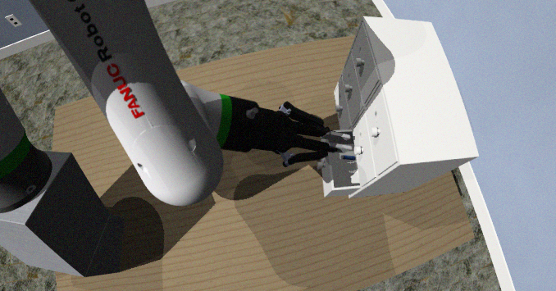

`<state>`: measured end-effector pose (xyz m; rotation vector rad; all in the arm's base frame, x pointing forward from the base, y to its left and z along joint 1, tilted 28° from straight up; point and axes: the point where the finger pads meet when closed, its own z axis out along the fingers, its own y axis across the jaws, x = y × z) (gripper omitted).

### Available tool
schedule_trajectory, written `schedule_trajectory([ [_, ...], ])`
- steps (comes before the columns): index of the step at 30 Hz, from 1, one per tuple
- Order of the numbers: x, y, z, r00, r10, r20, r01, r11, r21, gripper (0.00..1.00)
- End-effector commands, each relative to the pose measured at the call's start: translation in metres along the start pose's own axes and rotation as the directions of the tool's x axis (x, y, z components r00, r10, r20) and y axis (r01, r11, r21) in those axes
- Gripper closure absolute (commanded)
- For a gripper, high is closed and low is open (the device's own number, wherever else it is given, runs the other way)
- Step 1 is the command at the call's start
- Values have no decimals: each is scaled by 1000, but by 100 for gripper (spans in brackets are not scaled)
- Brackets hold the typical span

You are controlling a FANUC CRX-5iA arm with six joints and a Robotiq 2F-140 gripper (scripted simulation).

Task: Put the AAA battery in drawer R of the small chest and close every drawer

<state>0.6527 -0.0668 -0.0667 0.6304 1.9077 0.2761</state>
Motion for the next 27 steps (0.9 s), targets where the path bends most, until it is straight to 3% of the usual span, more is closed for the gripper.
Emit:
schedule_trajectory([
  [1,0,0,0,1000,0,0,0,1000,0,85],
  [2,0,0,0,1000,0,0,0,1000,0,85],
  [3,0,0,0,1000,0,0,0,1000,0,0],
  [19,0,0,-1,1000,0,0,0,1000,0,0],
  [27,6,0,-12,1000,0,0,0,1000,0,0],
])
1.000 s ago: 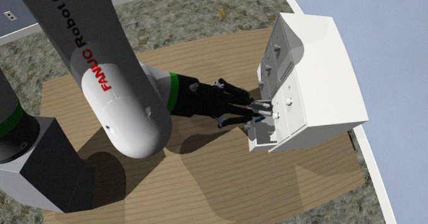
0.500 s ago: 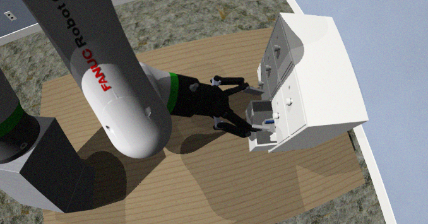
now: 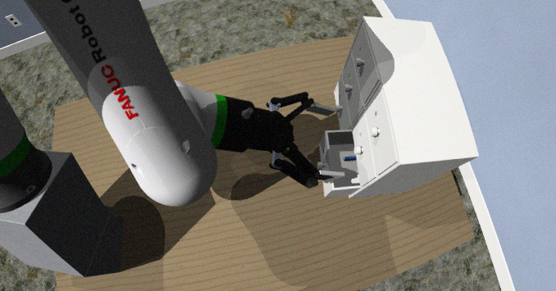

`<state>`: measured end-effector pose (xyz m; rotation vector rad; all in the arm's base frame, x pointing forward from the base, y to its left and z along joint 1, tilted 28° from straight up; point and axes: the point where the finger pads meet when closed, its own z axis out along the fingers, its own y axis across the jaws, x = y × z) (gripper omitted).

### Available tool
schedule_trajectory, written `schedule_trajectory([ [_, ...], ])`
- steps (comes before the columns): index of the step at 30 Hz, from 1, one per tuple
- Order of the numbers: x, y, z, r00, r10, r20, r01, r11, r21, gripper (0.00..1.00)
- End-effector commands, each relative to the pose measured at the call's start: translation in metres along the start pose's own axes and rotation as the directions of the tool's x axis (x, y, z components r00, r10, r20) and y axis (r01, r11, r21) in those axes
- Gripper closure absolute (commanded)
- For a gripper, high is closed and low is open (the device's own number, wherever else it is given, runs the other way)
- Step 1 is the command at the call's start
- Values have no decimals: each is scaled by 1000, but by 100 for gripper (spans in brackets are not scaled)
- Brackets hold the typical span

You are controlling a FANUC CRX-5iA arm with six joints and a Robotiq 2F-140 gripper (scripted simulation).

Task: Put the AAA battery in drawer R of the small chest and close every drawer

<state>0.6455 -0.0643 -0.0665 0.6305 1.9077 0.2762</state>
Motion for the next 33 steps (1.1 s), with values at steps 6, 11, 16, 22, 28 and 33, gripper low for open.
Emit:
schedule_trajectory([
  [6,11,0,-23,1000,0,0,0,1000,0,0],
  [11,21,0,-41,1000,0,0,0,1000,0,0],
  [16,35,0,-69,1000,0,0,0,1000,0,0],
  [22,52,0,-103,1000,0,0,0,1000,0,0],
  [28,62,0,-123,1000,0,0,0,1000,0,0],
  [33,70,0,-139,1000,0,0,0,1000,0,0],
])
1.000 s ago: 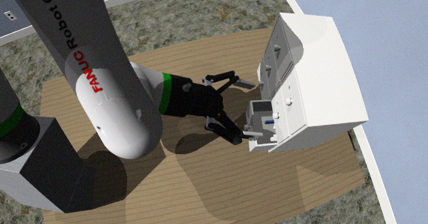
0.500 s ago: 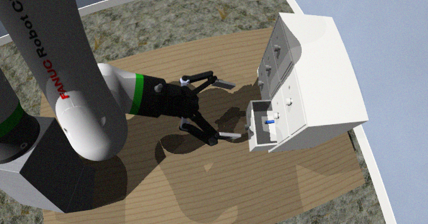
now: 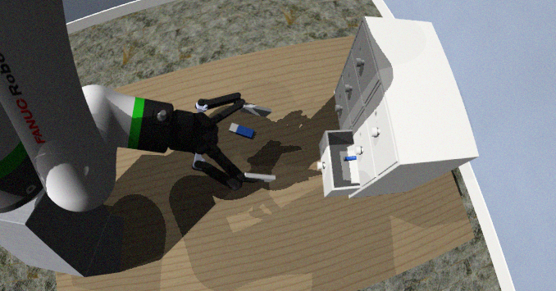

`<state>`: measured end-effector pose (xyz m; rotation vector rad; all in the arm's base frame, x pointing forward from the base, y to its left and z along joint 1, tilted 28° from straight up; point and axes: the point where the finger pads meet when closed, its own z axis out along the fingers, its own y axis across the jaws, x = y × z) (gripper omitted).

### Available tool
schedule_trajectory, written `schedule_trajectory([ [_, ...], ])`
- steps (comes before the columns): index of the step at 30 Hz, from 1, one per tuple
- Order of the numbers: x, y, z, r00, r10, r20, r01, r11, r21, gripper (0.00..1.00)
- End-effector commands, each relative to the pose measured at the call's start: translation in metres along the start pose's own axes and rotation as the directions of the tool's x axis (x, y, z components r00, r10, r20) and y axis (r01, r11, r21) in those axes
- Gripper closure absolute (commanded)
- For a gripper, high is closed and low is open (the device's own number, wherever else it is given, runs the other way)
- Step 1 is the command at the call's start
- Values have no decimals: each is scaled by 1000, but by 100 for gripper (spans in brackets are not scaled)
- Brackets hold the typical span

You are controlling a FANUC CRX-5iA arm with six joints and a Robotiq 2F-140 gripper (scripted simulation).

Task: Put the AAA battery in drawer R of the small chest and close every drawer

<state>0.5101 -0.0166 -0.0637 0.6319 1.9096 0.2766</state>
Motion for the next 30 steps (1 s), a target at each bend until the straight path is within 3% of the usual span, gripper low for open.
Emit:
schedule_trajectory([
  [1,6,-1,-13,1000,-1,2,1,1000,-1,0],
  [30,9,0,-20,1000,0,-17,0,1000,-3,0],
])
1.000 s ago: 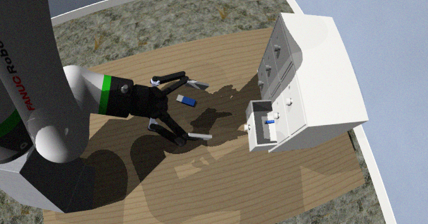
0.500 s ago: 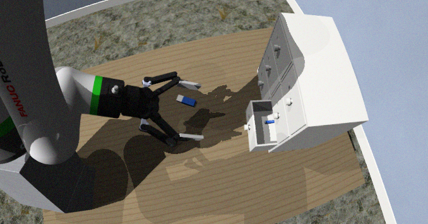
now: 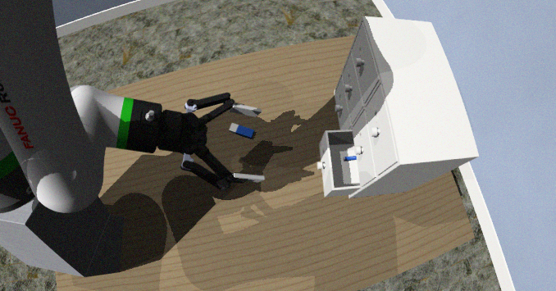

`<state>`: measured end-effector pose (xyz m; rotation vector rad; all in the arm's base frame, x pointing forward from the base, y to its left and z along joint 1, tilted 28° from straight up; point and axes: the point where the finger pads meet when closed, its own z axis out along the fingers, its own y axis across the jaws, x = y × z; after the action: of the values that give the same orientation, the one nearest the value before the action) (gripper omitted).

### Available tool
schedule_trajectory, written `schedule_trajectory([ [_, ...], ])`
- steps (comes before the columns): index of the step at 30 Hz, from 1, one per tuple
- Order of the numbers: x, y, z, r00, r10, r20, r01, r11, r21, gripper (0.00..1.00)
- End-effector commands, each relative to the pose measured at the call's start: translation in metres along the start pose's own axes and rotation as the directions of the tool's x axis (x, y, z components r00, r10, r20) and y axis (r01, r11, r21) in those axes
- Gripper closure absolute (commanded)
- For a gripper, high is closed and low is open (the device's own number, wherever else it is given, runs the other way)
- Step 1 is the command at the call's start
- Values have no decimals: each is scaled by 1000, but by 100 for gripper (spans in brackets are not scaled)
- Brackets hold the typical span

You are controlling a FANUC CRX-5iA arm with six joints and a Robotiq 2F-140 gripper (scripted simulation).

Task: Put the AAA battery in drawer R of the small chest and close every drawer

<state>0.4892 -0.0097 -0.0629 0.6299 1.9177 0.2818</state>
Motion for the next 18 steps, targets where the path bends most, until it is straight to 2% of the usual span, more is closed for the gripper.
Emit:
schedule_trajectory([
  [1,0,0,0,1000,1,-11,-1,1000,-1,0],
  [12,-2,0,-1,998,1,-64,-1,1000,-1,0],
  [18,-3,0,-2,993,1,-122,-1,1000,-2,0],
])
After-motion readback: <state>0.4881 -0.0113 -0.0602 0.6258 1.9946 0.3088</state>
